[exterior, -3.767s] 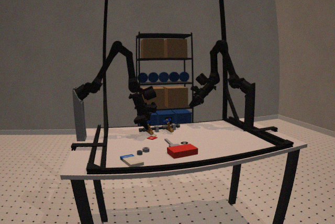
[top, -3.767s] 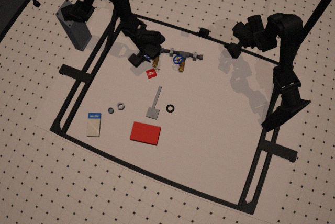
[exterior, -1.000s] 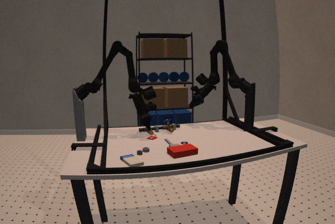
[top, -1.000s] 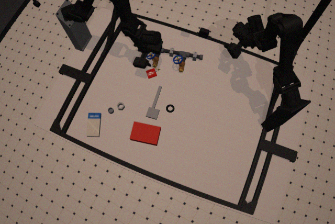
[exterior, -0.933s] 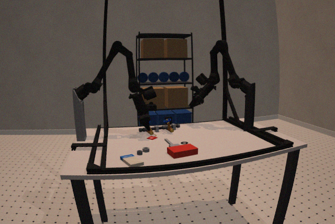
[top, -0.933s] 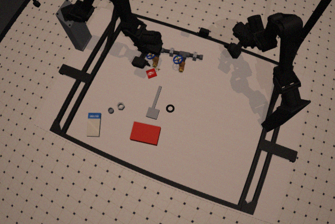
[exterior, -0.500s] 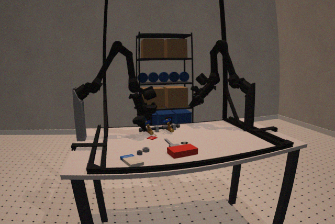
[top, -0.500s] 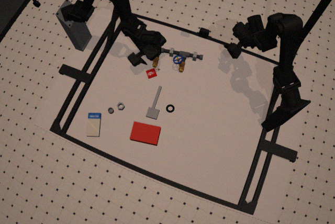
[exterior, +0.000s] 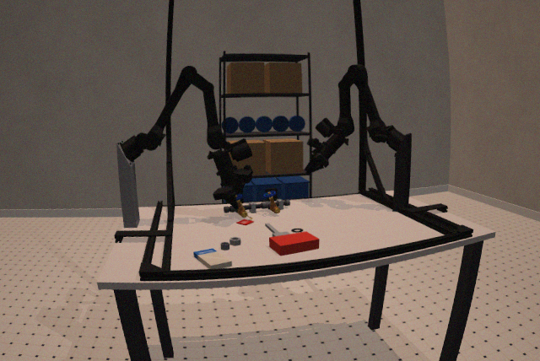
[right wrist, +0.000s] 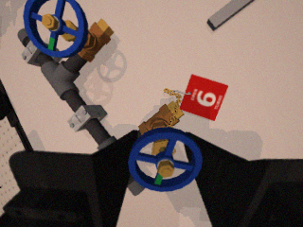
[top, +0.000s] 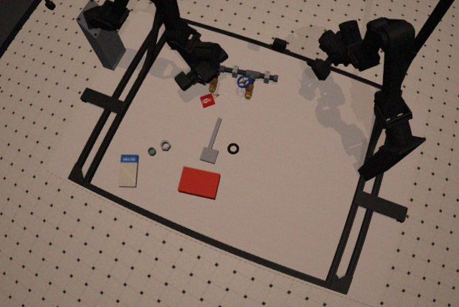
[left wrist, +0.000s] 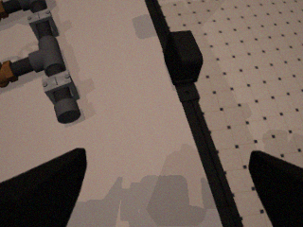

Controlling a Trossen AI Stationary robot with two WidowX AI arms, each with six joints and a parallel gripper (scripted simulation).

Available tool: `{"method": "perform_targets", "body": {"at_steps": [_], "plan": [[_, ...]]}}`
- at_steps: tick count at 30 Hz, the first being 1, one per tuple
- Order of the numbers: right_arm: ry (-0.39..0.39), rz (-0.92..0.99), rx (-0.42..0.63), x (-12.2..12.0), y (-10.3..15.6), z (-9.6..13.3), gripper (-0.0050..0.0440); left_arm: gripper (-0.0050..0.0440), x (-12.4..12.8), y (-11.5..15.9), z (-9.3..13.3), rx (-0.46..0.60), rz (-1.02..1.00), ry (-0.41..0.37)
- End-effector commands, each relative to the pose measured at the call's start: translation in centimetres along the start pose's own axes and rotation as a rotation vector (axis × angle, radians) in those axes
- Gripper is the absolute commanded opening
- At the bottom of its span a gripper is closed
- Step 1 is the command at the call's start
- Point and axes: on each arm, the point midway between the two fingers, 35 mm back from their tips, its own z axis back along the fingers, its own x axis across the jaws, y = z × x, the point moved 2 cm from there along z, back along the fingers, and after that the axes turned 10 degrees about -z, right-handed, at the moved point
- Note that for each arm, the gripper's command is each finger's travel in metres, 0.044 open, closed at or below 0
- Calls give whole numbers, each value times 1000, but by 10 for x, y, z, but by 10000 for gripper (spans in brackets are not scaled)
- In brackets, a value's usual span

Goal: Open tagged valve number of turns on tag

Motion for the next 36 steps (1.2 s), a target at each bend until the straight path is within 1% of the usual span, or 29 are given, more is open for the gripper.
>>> {"method": "perform_targets", "body": {"at_steps": [1, 3, 9, 10, 18, 19, 21, 22, 32, 34, 35, 36], "plan": [[-1, 3, 0, 0, 0, 0, 160, 400, 0, 0, 0, 0, 0, 0], [-1, 3, 0, 0, 0, 0, 160, 400, 0, 0, 0, 0, 0, 0], [-1, 3, 0, 0, 0, 0, 16, 400, 0, 0, 0, 0, 0, 0], [-1, 3, 0, 0, 0, 0, 0, 400, 0, 0, 0, 0, 0, 0], [0, 16, 0, 0, 0, 0, 0, 400, 0, 0, 0, 0, 0, 0], [0, 64, 0, 0, 0, 0, 0, 400, 0, 0, 0, 0, 0, 0], [0, 242, 0, 0, 0, 0, 0, 400, 0, 0, 0, 0, 0, 0], [0, 298, 0, 0, 0, 0, 0, 400, 0, 0, 0, 0, 0, 0], [0, 768, 0, 0, 0, 0, 0, 400, 0, 0, 0, 0, 0, 0], [0, 768, 0, 0, 0, 0, 0, 400, 0, 0, 0, 0, 0, 0], [0, 866, 0, 0, 0, 0, 0, 400, 0, 0, 0, 0, 0, 0], [-1, 923, 0, 0, 0, 0, 0, 400, 0, 0, 0, 0, 0, 0]]}}
